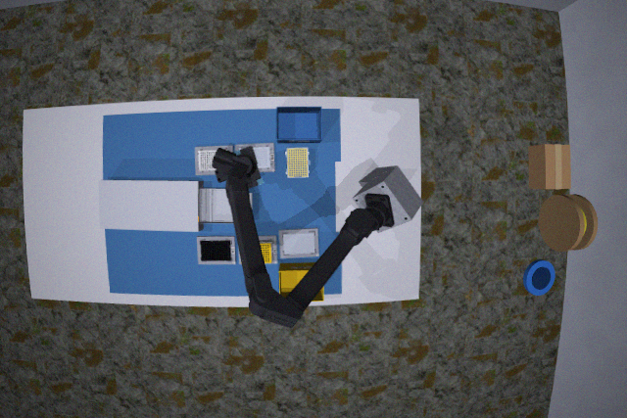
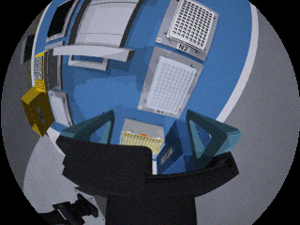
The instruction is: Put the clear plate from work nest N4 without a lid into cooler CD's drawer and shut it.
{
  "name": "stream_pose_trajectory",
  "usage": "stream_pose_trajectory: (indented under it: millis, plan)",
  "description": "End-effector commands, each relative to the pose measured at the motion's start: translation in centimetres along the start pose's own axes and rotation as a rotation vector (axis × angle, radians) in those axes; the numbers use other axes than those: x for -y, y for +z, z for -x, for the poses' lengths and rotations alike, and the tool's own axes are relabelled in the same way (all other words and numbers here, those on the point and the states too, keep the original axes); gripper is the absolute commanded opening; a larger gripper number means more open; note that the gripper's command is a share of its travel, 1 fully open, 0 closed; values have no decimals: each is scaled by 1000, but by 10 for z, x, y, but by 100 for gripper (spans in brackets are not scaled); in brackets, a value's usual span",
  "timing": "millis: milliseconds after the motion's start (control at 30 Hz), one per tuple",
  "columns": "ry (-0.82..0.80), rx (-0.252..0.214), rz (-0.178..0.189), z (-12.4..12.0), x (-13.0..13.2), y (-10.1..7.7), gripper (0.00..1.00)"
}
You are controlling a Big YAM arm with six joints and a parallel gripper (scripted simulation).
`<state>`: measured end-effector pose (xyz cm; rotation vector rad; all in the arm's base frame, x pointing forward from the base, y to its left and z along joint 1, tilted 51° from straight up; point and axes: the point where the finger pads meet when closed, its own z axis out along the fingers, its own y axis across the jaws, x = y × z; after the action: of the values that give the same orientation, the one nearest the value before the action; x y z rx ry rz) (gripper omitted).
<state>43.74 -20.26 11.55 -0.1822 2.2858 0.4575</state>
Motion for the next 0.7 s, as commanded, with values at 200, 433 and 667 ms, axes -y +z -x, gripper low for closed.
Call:
stream_pose_trajectory:
  millis: [200, 433, 667]
  plan:
    - [287, 27, -33, -3, 49, -18, 100]
    - [260, 46, -50, 6, 56, -28, 100]
    - [268, 37, -43, 0, 58, -23, 100]
